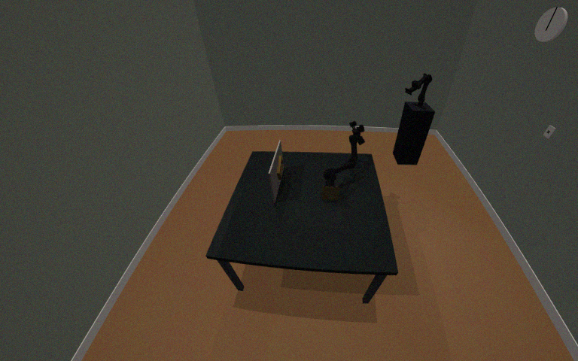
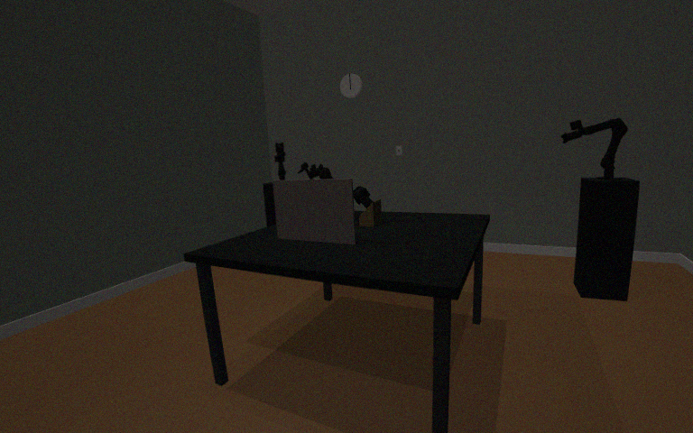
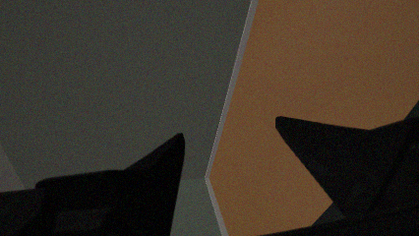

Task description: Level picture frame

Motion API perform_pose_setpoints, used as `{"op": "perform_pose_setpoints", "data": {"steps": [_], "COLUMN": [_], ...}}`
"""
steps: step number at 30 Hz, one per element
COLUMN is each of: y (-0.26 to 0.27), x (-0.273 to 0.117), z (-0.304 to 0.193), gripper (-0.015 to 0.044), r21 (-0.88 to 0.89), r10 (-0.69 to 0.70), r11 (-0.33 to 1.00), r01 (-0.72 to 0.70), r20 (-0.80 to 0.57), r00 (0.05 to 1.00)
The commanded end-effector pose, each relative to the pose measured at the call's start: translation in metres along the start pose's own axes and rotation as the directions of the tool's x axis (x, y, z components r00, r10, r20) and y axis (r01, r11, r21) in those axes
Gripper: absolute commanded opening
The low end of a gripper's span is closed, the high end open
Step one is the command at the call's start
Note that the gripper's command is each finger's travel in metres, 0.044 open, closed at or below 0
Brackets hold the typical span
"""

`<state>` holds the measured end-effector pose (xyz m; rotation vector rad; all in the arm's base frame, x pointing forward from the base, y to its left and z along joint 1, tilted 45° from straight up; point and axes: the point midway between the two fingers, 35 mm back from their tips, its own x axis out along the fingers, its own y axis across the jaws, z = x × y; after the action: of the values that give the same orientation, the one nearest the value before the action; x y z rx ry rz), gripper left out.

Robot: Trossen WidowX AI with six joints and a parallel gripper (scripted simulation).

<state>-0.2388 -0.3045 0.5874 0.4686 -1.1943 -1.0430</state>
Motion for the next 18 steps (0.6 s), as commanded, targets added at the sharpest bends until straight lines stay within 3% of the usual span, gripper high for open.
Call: {"op": "perform_pose_setpoints", "data": {"steps": [1,6,18], "y": [0.002,0.048,0.147], "x": [-0.001,-0.024,-0.117], "z": [-0.001,-0.019,-0.11], "gripper": [0.0374,0.026,0.026], "r21": [0.0,0.002,0.042], "r10": [0.005,0.148,0.499], "r11": [1.0,0.989,0.866], "r01": [-0.005,-0.148,-0.499], "r20": [0.0,-0.002,-0.134], "r00": [1.0,0.989,0.856]}}
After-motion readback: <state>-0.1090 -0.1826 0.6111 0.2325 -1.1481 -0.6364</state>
